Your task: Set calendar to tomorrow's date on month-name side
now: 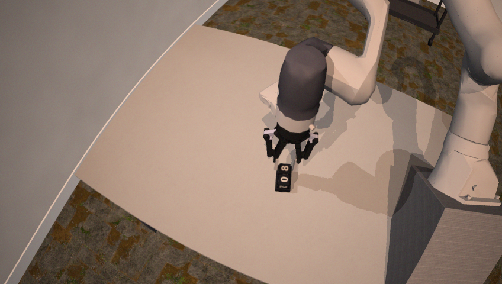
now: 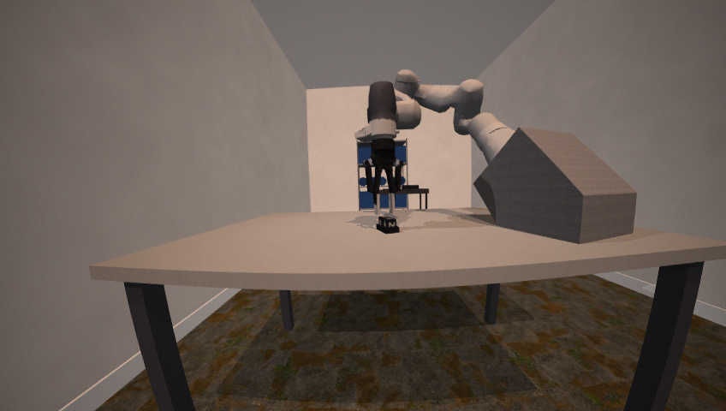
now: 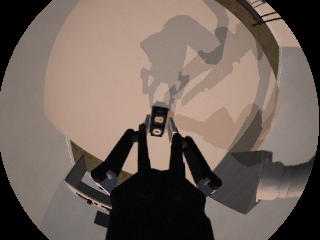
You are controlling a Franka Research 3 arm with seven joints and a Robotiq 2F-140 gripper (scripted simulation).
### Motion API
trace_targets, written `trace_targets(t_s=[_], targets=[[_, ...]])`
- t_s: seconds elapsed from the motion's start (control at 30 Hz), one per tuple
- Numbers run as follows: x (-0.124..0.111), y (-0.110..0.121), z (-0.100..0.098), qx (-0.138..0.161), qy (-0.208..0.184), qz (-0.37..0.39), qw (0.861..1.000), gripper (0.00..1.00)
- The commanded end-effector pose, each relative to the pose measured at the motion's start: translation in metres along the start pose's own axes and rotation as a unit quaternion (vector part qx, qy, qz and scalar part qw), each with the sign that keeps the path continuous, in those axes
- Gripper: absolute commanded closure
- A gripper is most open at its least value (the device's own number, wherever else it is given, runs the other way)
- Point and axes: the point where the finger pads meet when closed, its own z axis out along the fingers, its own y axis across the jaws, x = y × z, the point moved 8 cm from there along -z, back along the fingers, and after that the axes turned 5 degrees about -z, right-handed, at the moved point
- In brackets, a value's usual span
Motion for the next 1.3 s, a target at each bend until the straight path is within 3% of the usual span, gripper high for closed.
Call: trace_targets(t_s=[0.0, 1.27], targets=[[0.000, -0.001, 0.001, 0.001, 0.000, 0.001, 1.000, 0.71], [0.000, -0.001, 0.031, 0.001, 0.000, 0.001, 1.000, 0.71]])
